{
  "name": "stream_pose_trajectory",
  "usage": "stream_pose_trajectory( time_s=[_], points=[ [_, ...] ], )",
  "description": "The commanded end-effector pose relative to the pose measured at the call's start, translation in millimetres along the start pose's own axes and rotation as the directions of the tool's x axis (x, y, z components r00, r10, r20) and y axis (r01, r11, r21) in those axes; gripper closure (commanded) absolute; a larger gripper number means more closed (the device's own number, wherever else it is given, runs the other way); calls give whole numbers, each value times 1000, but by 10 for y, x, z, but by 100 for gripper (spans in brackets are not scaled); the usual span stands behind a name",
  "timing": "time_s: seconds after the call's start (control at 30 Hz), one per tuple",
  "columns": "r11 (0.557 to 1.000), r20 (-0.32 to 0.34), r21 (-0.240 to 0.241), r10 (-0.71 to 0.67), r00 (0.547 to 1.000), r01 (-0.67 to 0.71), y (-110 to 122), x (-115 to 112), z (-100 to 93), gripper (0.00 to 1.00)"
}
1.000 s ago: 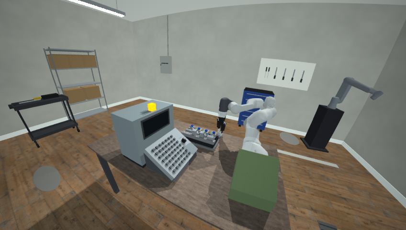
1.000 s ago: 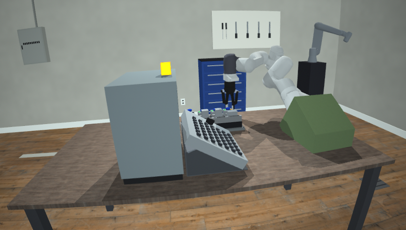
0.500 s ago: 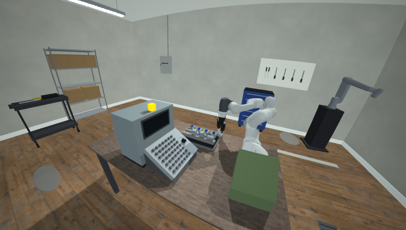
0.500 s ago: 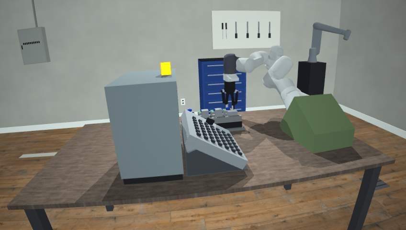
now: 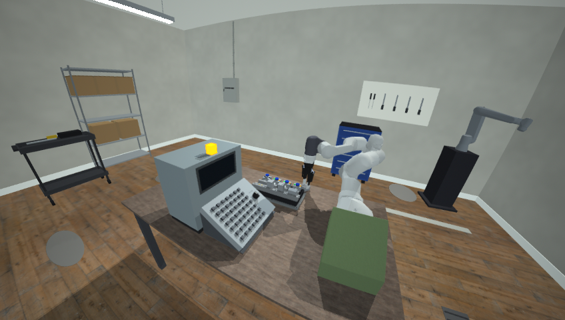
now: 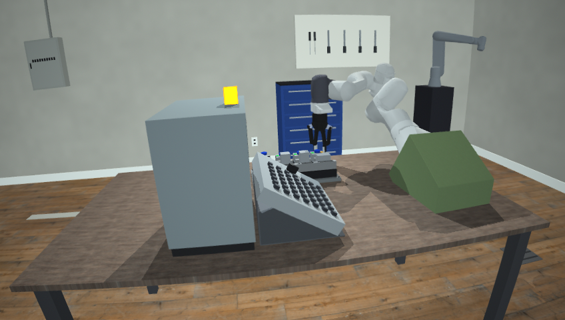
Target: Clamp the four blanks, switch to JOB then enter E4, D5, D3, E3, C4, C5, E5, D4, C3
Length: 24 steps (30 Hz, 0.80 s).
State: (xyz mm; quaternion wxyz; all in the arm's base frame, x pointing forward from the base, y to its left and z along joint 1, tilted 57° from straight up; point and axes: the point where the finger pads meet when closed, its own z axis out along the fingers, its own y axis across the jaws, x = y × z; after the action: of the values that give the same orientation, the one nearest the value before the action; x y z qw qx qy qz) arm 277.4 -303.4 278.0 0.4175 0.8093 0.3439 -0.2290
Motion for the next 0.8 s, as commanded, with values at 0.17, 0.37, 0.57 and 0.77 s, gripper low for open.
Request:
stream_pose_trajectory(
  time_s=[0.17, 0.37, 0.57, 0.77],
  points=[
    [1000, 1, -1, 2, 1000, -2, -4, 5, -14, 100],
    [1000, 1, -1, 2, 1000, -2, -4, 5, -96, 100],
    [1000, 1, -1, 2, 1000, -2, -5, 5, -345, 100],
    [1000, 1, -1, 2, 1000, -2, -5, 6, -717, 100]
  ],
)
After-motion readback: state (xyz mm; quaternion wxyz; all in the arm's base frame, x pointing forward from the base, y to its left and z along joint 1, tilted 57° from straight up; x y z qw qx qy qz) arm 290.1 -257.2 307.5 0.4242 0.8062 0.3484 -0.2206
